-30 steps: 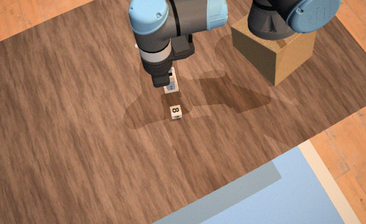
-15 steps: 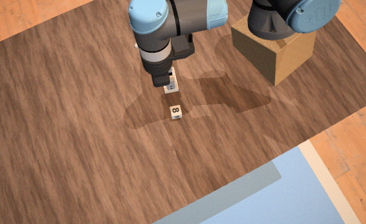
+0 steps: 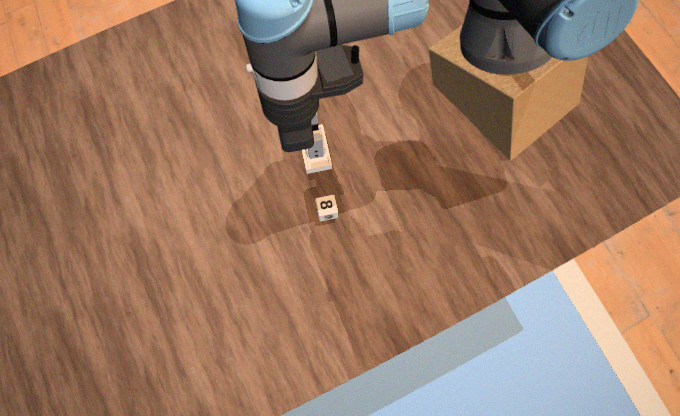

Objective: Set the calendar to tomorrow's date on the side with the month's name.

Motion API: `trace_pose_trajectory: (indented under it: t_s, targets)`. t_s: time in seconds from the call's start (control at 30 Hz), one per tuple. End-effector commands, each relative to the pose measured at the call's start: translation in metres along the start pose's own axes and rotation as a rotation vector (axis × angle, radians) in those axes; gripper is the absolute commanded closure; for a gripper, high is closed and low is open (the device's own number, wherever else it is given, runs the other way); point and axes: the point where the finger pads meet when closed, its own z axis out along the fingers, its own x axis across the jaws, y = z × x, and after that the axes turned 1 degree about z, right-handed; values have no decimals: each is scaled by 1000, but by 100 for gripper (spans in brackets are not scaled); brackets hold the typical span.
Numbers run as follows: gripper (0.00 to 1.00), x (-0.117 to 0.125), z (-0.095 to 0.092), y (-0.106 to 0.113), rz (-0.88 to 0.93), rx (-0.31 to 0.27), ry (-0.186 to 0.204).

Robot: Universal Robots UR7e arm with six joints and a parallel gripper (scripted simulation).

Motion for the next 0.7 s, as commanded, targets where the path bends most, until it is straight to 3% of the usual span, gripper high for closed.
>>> trace_pose_trajectory:
  t_s: [0.0,0.33,0.67]
  targets:
    - [43,0,-21,1,0,7,-1]
    - [43,0,-59,1,0,7,-1]
    - [43,0,-67,1,0,7,-1]
